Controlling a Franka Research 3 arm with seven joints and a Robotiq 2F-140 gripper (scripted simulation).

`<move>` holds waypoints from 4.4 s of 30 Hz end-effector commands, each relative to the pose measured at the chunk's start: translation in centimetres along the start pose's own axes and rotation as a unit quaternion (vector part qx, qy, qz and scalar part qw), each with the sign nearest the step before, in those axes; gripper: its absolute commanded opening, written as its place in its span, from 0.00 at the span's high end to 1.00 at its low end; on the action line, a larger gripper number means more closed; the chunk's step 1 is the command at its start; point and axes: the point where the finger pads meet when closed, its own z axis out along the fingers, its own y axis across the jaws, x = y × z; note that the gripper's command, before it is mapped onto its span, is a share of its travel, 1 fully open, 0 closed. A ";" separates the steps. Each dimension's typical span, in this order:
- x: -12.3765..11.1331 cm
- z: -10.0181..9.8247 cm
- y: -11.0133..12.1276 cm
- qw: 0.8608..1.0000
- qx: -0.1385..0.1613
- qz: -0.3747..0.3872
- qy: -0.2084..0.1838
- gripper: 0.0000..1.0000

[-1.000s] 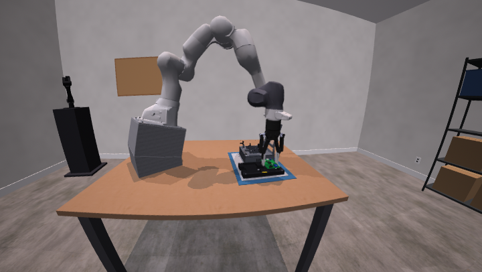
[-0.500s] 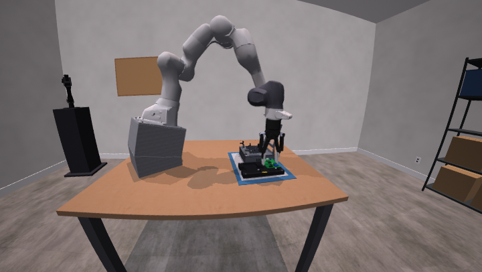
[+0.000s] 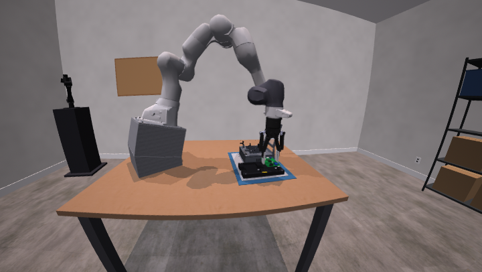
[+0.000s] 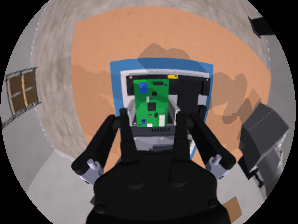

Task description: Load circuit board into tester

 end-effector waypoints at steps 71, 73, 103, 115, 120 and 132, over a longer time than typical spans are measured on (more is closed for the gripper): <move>0.0 -6.4 0.1 1.000 -0.001 0.001 -0.002 0.54; 0.0 -6.4 0.1 1.000 -0.001 0.001 -0.002 0.54; -1.1 -6.5 0.3 1.000 -0.001 0.004 -0.002 0.54; -3.4 -6.7 0.9 1.000 -0.001 0.004 -0.002 0.54; -4.2 -6.8 1.1 1.000 -0.001 0.004 -0.002 0.54; -8.1 -7.1 2.1 1.000 -0.001 0.004 -0.002 0.54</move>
